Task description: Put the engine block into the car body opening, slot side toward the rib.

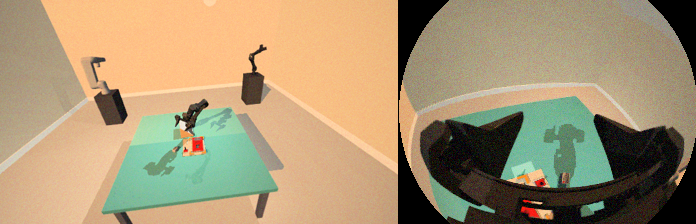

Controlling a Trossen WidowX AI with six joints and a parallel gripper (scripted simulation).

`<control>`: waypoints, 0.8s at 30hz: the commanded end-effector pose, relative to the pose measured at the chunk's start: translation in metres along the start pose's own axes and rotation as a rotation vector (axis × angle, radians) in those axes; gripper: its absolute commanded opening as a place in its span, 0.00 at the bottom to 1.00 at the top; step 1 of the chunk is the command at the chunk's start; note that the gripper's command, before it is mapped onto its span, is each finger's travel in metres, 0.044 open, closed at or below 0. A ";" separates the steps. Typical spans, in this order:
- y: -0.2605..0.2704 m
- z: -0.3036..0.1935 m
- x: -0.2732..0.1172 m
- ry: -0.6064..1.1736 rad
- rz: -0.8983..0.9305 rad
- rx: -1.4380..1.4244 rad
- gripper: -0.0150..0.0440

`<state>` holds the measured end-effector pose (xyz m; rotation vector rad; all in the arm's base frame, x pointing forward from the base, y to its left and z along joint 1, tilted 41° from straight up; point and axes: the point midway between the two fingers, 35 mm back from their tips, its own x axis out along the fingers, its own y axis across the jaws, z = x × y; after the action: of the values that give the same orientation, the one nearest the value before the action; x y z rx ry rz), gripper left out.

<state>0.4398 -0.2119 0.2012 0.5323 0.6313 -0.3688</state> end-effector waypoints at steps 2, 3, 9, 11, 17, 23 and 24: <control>-0.017 -0.036 0.027 0.177 -0.008 -0.016 1.00; -0.020 -0.043 0.031 0.211 -0.008 -0.017 1.00; -0.037 -0.086 0.054 0.414 -0.001 -0.011 1.00; -0.042 -0.101 0.059 0.481 0.005 -0.007 1.00; -0.058 -0.144 0.072 0.677 0.029 0.017 1.00; -0.070 -0.184 0.077 0.865 0.069 0.057 1.00; -0.072 -0.191 0.078 0.896 0.076 0.065 1.00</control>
<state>0.3874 -0.1795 0.0132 0.7334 1.3773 -0.1127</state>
